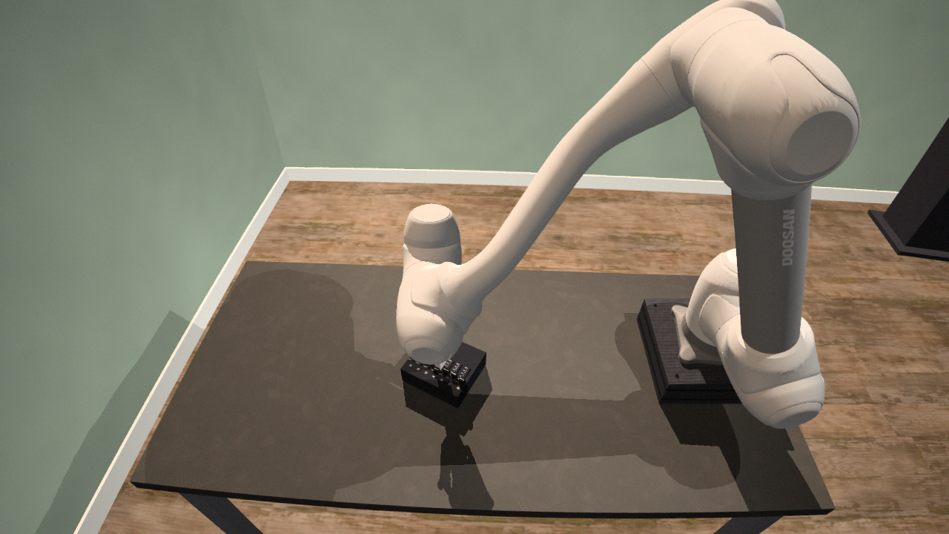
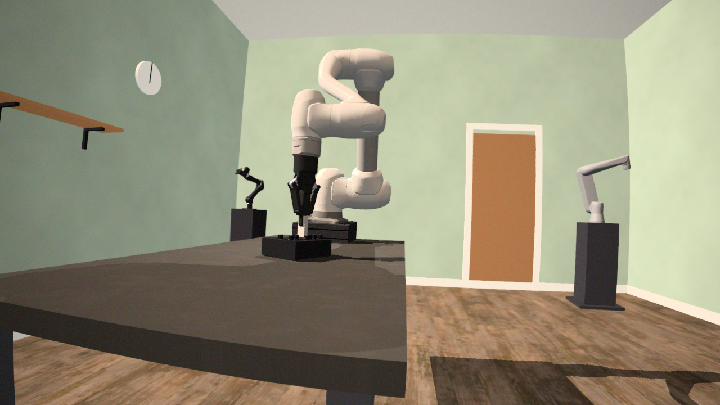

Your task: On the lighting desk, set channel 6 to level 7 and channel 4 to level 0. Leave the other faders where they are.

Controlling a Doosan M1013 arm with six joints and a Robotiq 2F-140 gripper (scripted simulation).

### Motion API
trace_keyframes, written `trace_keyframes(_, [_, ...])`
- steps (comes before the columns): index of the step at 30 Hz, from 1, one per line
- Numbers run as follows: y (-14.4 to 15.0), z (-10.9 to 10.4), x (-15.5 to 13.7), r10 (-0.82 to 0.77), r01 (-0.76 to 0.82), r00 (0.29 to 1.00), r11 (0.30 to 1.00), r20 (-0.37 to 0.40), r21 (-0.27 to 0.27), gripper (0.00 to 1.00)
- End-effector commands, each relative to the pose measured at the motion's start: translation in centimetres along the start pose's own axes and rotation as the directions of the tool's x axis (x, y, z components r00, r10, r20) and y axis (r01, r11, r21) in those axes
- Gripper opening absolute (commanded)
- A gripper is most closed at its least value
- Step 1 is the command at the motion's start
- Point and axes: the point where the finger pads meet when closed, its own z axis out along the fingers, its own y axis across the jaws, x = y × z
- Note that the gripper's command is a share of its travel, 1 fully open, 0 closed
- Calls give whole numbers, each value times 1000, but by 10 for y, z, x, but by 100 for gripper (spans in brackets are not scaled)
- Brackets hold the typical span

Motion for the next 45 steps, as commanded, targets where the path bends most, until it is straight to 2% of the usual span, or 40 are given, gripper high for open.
trace_keyframes(1, [0,0,0,0,0,1000,1000,0,0,10])
trace_keyframes(28, [0,-1,-6,0,0,1000,1000,0,0,10])
trace_keyframes(45, [0,-37,-6,0,0,1000,1000,0,0,10])
